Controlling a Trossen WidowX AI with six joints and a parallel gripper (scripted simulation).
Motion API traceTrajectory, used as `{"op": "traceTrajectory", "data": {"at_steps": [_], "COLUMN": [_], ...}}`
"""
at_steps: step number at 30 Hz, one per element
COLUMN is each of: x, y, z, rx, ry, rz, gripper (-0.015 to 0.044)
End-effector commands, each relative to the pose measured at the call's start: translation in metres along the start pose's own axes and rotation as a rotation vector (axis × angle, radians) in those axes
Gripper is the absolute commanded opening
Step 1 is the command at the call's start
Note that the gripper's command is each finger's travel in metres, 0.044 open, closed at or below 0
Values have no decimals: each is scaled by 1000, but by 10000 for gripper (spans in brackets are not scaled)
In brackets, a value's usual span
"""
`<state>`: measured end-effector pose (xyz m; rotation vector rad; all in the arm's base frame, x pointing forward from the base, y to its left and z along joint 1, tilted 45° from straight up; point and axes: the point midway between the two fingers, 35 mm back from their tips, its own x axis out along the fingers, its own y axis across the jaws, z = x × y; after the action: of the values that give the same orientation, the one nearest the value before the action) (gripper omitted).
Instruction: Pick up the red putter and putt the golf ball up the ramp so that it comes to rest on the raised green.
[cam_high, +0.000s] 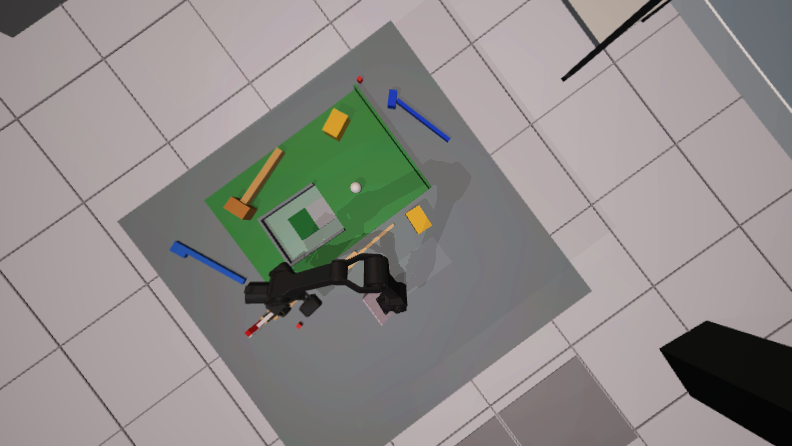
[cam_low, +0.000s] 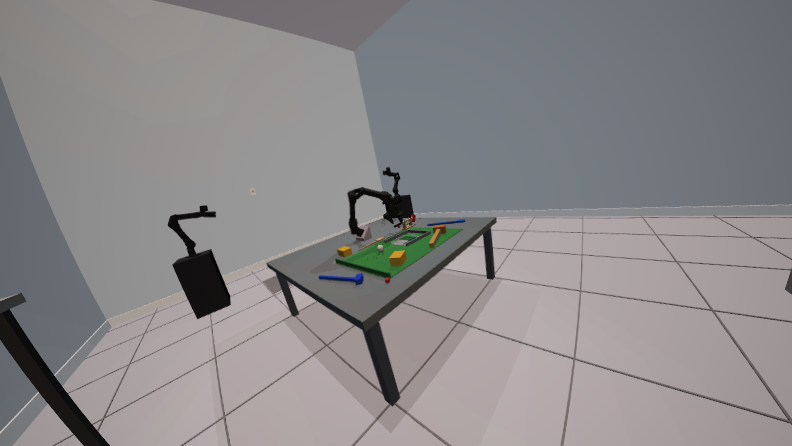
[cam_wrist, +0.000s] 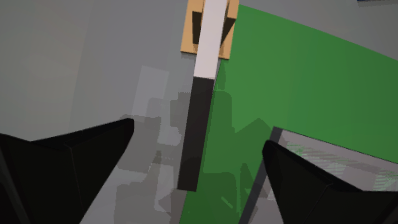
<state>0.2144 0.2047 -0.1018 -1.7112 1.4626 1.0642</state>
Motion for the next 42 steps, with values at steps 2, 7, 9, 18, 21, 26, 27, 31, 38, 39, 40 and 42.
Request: {"op": "traceTrajectory", "data": {"at_steps": [2, 7, 9, 18, 21, 26, 27, 31, 38, 39, 40, 42], "x": [18, 18, 20, 33, 38, 40, 40, 37, 37, 37, 37, 37], "y": [3, 3, 3, 3, 3, 3, 3, 2, 2, 2, 2, 2], "z": [-8, -8, -8, -12, -14, -14, -14, -13, -13, -13, -13, -13], "rx": [-3, -3, -3, -3, -3, -3, -3, 2, 2, 2, 2, 2], "ry": [19, 19, 19, 20, 20, 20, 20, 10, 10, 10, 10, 10], "rz": [12, 12, 12, 12, 12, 12, 12, 9, 9, 9, 9, 9], "gripper": [440, 440, 440, 440, 440, 440, 440, 387, 204, 177, 151, 99]}}
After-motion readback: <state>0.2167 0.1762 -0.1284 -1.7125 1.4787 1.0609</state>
